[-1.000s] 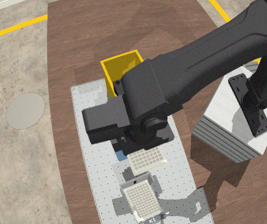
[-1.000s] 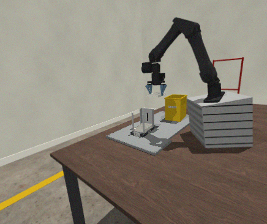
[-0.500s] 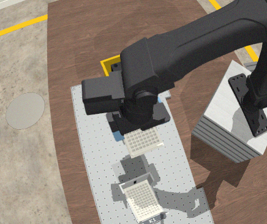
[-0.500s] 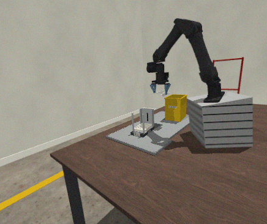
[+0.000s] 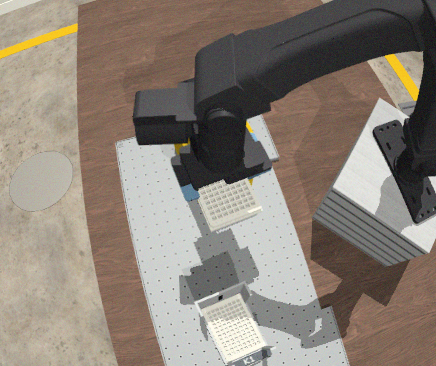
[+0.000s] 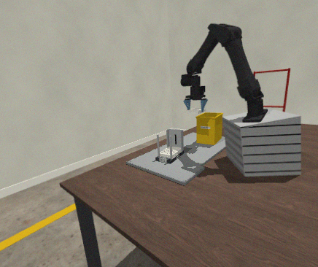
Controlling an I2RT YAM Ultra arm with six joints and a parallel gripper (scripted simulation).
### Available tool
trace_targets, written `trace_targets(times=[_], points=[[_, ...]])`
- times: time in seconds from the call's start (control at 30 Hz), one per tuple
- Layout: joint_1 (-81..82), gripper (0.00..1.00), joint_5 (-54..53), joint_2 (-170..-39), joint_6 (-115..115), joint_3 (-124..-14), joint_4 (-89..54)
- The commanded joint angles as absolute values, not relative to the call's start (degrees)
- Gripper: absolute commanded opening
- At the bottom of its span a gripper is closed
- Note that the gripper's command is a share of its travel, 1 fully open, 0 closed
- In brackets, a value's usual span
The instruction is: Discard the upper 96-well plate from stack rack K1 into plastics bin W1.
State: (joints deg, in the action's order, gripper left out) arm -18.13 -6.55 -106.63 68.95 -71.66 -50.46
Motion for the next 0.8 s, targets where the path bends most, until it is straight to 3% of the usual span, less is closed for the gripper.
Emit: trace_targets(times=[0.0, 0.77], points=[[-19.99, 0.0, -6.53, -106.43, 66.44, -72.11, -50.5], [-31.25, 0.0, -7.29, -110.62, 55.13, -76.14, -51.68]])
